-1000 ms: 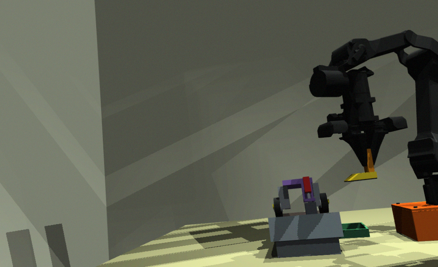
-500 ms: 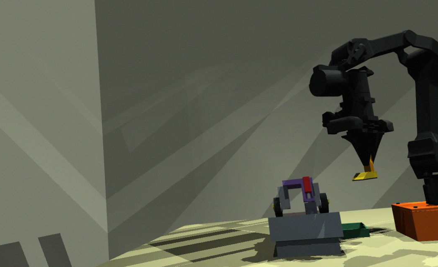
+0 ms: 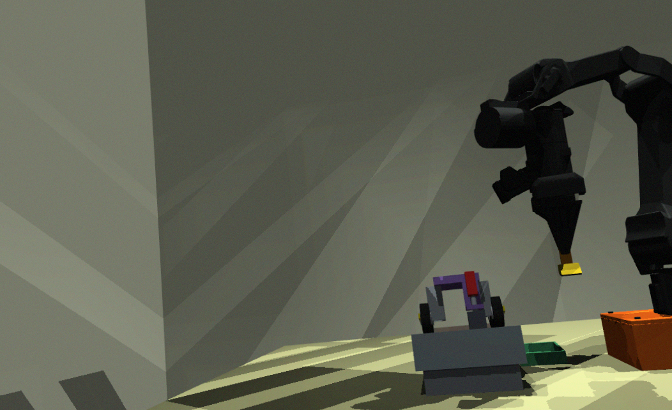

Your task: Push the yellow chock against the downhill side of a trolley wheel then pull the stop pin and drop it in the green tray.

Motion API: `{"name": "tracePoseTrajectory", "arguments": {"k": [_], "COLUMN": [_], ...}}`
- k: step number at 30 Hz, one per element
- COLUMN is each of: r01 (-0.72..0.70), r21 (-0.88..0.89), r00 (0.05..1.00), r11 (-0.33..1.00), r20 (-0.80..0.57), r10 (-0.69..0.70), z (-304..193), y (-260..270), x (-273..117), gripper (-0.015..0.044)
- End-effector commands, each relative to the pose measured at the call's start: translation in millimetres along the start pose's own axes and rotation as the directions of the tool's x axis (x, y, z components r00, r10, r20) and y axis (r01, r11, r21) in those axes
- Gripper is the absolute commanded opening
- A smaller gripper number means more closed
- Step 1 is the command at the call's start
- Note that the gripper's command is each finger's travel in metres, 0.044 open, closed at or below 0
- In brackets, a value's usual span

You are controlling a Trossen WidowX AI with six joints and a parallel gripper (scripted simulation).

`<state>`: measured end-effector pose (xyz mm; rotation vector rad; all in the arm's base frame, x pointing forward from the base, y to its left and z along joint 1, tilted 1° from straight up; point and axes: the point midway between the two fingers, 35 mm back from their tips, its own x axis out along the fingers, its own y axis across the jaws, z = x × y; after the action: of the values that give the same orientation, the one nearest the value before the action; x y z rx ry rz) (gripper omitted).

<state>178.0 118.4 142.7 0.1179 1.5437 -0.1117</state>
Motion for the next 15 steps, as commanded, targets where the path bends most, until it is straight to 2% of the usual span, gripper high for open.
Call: {"name": "tracePoseTrajectory", "arguments": {"k": [1, 15], "r01": [-0.002, 0.0], "r21": [-0.131, -0.152], "r00": [1.0, 1.0], "r11": [0.991, 0.988], "r20": [-0.002, -0.001], "r10": [0.002, 0.0], "z": [-0.2, 8.0], "y": [0.4, -16.1], "x": [-0.1, 1.4], "gripper": [0.0, 0.0]}}
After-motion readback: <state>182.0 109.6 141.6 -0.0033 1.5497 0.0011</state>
